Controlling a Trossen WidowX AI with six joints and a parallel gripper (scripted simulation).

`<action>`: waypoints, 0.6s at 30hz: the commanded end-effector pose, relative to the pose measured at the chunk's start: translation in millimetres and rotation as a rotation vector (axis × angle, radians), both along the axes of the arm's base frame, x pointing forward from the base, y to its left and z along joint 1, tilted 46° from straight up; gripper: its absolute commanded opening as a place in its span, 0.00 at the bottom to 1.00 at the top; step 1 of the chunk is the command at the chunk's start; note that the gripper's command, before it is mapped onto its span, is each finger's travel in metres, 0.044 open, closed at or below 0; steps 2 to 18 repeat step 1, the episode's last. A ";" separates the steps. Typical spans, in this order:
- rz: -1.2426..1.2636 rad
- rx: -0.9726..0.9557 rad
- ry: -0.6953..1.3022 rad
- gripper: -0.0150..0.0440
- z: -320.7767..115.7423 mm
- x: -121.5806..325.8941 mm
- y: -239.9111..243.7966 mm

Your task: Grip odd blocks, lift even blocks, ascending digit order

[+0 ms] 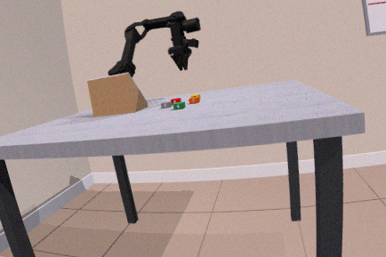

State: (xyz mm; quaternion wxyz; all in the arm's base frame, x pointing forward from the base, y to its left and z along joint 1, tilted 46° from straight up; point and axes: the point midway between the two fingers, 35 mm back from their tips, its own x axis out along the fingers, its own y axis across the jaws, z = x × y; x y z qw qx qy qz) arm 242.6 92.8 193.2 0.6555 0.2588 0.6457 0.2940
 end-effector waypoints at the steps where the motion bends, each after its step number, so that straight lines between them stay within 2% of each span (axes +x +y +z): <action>1: -0.003 0.003 0.018 0.93 3.8 -4.9 2.6; 18: -0.003 0.003 0.018 0.93 3.8 -4.9 2.6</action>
